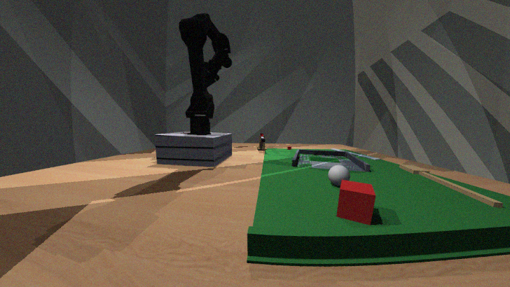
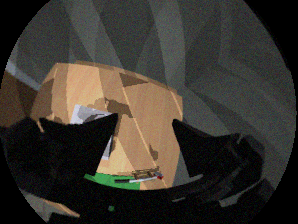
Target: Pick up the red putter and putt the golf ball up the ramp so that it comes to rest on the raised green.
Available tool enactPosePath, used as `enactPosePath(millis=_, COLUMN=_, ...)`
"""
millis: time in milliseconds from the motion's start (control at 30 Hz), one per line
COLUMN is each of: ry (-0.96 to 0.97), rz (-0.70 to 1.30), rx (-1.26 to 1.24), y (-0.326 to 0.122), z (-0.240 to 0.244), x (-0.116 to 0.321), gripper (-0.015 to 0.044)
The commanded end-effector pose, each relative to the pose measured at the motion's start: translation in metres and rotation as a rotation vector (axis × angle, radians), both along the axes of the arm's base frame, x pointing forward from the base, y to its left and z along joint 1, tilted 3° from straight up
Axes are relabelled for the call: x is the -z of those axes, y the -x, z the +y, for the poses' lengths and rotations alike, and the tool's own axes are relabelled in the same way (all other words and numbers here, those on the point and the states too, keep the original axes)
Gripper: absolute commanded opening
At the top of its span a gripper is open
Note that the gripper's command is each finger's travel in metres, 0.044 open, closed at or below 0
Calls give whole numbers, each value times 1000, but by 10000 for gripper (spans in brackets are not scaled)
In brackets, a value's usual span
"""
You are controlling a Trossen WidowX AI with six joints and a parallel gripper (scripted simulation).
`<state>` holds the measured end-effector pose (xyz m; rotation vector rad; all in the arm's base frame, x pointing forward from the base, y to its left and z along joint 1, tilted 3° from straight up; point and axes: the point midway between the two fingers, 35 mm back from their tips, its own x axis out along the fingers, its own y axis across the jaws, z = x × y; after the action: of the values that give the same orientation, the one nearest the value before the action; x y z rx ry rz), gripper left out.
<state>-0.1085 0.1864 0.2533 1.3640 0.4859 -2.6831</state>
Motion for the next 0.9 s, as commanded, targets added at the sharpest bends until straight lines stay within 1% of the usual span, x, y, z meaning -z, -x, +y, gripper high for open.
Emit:
enactPosePath(millis=0, ry=2, rz=-3, rx=11, y=-2, z=2, x=1, gripper=426)
enactPosePath(millis=33, ry=9, rz=-11, rx=44, y=-6, z=8, x=5, gripper=440)
enactPosePath(millis=133, ry=47, rz=-54, rx=235, y=-37, z=39, x=29, gripper=440)
enactPosePath(millis=267, ry=106, rz=-106, rx=510, y=-89, z=72, x=64, gripper=440)
enactPosePath(millis=400, ry=173, rz=-139, rx=778, y=-144, z=87, x=95, gripper=440)
enactPosePath(millis=600, ry=268, rz=-180, rx=1159, y=-227, z=86, x=143, gripper=440)
enactPosePath(millis=767, ry=347, rz=-220, rx=1502, y=-297, z=60, x=191, gripper=440)
enactPosePath(millis=867, ry=371, rz=-230, rx=1607, y=-316, z=48, x=206, gripper=440)
